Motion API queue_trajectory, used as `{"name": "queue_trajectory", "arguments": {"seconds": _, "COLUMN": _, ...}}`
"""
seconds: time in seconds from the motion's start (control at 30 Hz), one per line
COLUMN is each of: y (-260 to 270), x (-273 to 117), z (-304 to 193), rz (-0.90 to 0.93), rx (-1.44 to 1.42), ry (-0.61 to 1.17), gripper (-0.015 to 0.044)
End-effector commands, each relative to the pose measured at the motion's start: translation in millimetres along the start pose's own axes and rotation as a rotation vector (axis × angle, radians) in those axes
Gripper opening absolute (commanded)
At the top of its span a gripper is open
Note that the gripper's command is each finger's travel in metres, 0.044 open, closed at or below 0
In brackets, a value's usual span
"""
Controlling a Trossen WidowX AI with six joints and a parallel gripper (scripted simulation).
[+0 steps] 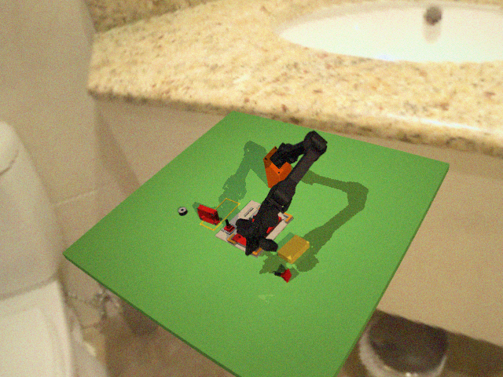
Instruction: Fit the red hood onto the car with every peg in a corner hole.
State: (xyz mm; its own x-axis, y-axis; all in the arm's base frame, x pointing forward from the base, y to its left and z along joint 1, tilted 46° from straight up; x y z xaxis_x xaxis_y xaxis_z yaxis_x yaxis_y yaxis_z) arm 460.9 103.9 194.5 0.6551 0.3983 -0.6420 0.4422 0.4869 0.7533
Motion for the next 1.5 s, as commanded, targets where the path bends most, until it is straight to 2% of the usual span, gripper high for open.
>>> {"name": "queue_trajectory", "arguments": {"seconds": 0.0, "y": -46.1, "x": 15.8, "z": 25.3, "rz": -0.113, "rx": 0.074, "ry": 0.031, "gripper": 0.0000}}
{"name": "queue_trajectory", "arguments": {"seconds": 0.3, "y": -146.0, "x": 28.9, "z": 66.8, "rz": -0.302, "rx": 0.247, "ry": 0.089, "gripper": 0.0000}}
{"name": "queue_trajectory", "arguments": {"seconds": 0.63, "y": -249.8, "x": 21.8, "z": 86.9, "rz": -0.465, "rx": 0.498, "ry": 0.217, "gripper": 0.0000}}
{"name": "queue_trajectory", "arguments": {"seconds": 1.03, "y": -387.2, "x": -16.1, "z": 75.7, "rz": -0.593, "rx": 1.081, "ry": 0.485, "gripper": 0.0000}}
{"name": "queue_trajectory", "arguments": {"seconds": 1.3, "y": -394.8, "x": -18.2, "z": 72.8, "rz": -0.593, "rx": 1.123, "ry": 0.504, "gripper": 0.0000}}
{"name": "queue_trajectory", "arguments": {"seconds": 1.47, "y": -398.6, "x": -2.2, "z": 59.7, "rz": -0.593, "rx": 1.123, "ry": 0.505, "gripper": 0.0000}}
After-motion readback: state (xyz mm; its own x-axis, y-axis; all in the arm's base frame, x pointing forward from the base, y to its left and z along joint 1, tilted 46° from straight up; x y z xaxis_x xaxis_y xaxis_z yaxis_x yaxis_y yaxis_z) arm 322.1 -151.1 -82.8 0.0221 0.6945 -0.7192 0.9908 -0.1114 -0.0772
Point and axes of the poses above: the point midway between the two fingers, 35 mm back from their tips, its own x axis out along the fingers, its own y axis across the jaws, z = x × y, the point moved 5 cm from there along -x, back along the fingers, and after that the axes turned 11 degrees about x, right-handed, at the moved point
